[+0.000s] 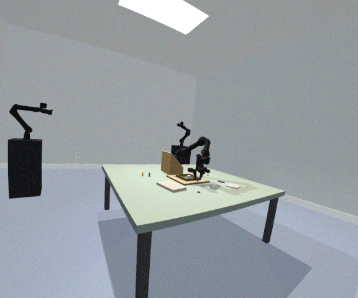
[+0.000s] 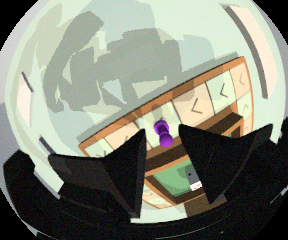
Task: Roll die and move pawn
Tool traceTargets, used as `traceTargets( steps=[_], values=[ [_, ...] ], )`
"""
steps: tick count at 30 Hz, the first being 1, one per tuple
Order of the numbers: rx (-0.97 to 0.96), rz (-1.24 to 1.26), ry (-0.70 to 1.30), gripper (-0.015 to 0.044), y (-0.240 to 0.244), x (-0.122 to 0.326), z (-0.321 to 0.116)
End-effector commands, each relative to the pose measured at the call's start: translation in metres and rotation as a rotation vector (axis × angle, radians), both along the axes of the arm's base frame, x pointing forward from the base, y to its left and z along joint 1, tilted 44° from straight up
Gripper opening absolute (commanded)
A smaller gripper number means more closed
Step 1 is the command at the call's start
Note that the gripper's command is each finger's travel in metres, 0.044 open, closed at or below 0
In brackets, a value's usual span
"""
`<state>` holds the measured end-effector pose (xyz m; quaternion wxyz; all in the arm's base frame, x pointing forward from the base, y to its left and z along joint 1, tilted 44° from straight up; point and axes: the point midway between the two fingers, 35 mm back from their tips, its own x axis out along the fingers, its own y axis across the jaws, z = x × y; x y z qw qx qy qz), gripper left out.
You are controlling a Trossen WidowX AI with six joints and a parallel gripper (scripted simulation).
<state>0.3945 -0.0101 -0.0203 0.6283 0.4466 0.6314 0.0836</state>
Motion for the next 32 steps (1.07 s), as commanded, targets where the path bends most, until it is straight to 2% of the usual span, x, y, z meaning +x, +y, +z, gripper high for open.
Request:
traceTargets(
  steps=[1, 5, 8, 12, 18, 24, 25, 32],
  values=[
    [-0.001, 0.000, -0.001, 0.0263, -0.003, 0.000, 0.002],
    [0.001, -0.003, 0.002, 0.0368, -0.032, -0.009, 0.034],
    [0.001, -0.003, 0.002, 0.0440, -0.034, -0.009, 0.036],
    [-0.009, 0.007, -0.008, 0.0440, -0.041, -0.020, 0.037],
    [-0.067, 0.111, -0.093, 0.0440, -0.080, -0.119, 0.049],
    [-0.073, 0.225, -0.190, 0.0440, -0.076, -0.213, 0.059],
    [-0.082, 0.153, -0.137, 0.0440, -0.086, -0.158, 0.054],
    [-0.082, 0.153, -0.137, 0.0440, -0.086, -0.158, 0.054]
  ],
)
